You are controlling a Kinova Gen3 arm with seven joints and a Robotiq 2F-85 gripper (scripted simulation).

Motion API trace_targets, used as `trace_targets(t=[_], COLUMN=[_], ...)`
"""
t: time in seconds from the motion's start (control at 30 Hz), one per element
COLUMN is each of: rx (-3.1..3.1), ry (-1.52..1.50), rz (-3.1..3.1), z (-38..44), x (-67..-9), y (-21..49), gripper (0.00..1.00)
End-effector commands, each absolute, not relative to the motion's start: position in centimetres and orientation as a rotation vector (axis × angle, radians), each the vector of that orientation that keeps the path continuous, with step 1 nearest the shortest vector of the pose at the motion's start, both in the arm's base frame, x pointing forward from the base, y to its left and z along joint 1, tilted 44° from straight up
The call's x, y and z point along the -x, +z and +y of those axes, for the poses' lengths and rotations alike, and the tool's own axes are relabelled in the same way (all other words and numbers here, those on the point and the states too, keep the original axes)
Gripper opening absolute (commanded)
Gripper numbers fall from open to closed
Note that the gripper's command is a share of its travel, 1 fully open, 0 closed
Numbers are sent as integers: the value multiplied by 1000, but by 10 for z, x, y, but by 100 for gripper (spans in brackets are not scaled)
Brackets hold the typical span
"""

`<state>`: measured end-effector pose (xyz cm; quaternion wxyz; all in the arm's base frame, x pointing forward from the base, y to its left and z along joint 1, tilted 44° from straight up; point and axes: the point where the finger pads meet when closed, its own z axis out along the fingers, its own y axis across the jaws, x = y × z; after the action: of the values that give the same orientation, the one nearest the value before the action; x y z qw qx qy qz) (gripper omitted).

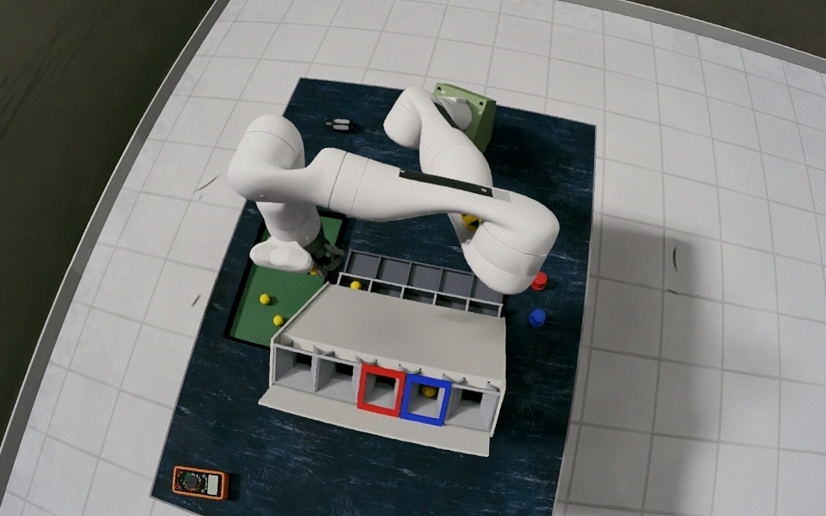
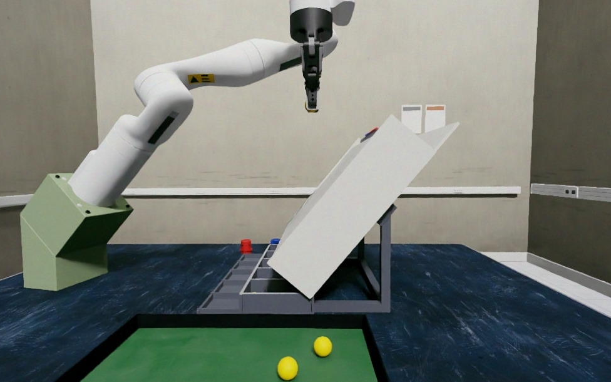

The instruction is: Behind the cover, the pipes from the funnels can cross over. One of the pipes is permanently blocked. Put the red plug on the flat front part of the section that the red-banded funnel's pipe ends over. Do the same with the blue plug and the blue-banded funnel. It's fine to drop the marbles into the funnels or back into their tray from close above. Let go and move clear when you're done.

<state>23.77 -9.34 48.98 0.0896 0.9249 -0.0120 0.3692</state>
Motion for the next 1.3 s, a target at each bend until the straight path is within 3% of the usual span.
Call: trace_targets(t=[0.0, 0.27, 0.5, 1.27], rx=[-2751, -2751, -2735, -2735], ry=[1099, 1099, 1123, 1123], rz=[-35, -35, -14, -13], z=[-91, -87, -86, -92], x=[-289, -347, -360, -379], y=[537, 589, 601, 580], gripper=[0, 0, 0, 0])
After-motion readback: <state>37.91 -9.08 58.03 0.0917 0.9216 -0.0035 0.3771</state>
